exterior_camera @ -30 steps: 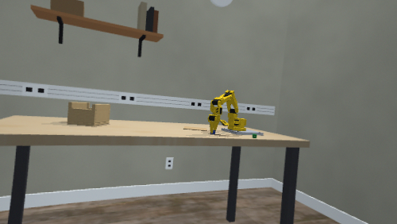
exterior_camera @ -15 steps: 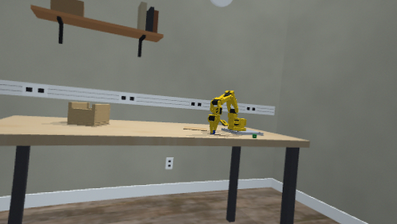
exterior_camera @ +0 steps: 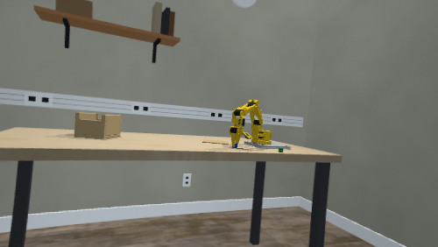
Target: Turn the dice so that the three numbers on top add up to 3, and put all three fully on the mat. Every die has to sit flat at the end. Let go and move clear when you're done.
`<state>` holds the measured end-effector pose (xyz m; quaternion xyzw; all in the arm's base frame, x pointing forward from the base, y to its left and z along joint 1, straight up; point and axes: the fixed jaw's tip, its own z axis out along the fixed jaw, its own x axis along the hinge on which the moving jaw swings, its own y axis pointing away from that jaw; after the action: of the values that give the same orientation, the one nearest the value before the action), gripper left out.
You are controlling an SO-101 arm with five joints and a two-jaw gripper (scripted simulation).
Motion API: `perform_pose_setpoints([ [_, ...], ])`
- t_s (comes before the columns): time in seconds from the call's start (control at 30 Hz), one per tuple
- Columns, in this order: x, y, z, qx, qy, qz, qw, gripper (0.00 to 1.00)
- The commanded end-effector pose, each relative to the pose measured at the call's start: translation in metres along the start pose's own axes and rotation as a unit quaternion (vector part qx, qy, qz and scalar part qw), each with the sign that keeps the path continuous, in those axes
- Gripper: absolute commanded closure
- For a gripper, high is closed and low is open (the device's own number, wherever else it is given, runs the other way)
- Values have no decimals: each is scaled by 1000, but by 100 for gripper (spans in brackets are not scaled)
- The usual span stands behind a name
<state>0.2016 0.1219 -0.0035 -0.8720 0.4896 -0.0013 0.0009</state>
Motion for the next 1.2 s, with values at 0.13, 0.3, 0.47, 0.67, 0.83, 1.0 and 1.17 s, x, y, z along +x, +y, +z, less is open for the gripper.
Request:
perform_pose_setpoints([
  [0.13, 1, 0, -2, -5, -1, -2, 1000, 100],
  [0.3, 1, -1, -12, -5, -1, -2, 1000, 100],
  [0.47, 1, -1, -24, -5, -1, -2, 1000, 100],
  [0.67, 1, -1, -38, -5, -1, -2, 1000, 100],
  [0.83, 1, 0, -47, -5, -1, -2, 1000, 100],
  [1.0, 1, 1, -49, -5, -1, -2, 1000, 100],
  [1.17, 1, 1, -49, -5, -1, -2, 1000, 100],
])
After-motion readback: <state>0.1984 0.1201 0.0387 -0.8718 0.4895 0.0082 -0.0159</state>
